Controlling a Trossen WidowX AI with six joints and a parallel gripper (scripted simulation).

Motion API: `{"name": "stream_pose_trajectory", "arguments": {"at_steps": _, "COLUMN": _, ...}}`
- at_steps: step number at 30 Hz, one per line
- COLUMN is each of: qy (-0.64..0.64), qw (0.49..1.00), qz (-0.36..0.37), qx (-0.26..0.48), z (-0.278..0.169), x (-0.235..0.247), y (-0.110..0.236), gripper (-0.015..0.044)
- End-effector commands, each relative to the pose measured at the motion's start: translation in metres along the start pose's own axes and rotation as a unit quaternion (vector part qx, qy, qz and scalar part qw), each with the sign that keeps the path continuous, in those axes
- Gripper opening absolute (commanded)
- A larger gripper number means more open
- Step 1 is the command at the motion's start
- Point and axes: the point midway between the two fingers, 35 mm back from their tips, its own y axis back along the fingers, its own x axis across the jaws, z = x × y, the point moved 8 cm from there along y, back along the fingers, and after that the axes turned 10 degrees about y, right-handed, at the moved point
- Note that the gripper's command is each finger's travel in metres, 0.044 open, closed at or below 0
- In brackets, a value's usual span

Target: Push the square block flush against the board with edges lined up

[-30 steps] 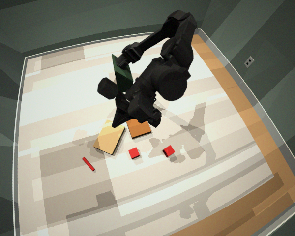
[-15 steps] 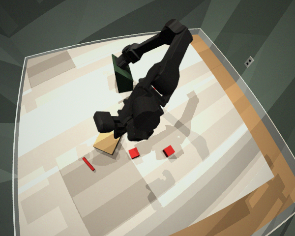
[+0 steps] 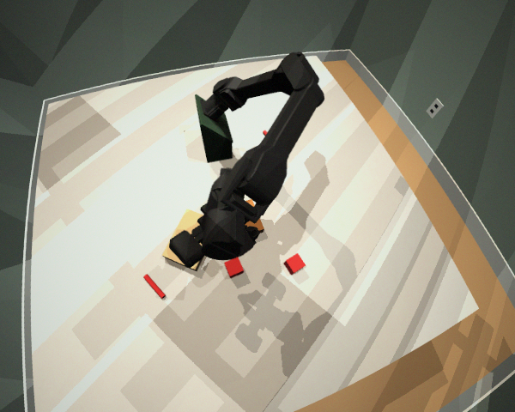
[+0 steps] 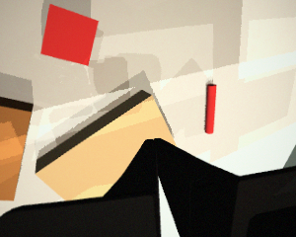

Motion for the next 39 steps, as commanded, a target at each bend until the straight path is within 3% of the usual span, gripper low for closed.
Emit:
{"name": "stream_pose_trajectory", "arguments": {"at_steps": 1, "qy": 0.051, "qw": 0.998, "qz": 0.04, "qx": -0.015, "z": -0.002, "x": 0.003, "y": -0.019, "gripper": 0.0}}
{"name": "stream_pose_trajectory", "arguments": {"at_steps": 12, "qy": 0.185, "qw": 0.97, "qz": 0.138, "qx": -0.079, "z": -0.012, "x": 0.017, "y": -0.074, "gripper": 0.0}}
{"name": "stream_pose_trajectory", "arguments": {"at_steps": 19, "qy": 0.192, "qw": 0.967, "qz": 0.143, "qx": -0.084, "z": -0.013, "x": 0.019, "y": -0.08, "gripper": 0.0}}
{"name": "stream_pose_trajectory", "arguments": {"at_steps": 23, "qy": 0.192, "qw": 0.967, "qz": 0.144, "qx": -0.085, "z": -0.007, "x": 0.034, "y": -0.127, "gripper": 0.0}}
{"name": "stream_pose_trajectory", "arguments": {"at_steps": 39, "qy": 0.192, "qw": 0.967, "qz": 0.144, "qx": -0.085, "z": -0.014, "x": 0.033, "y": -0.131, "gripper": 0.0}}
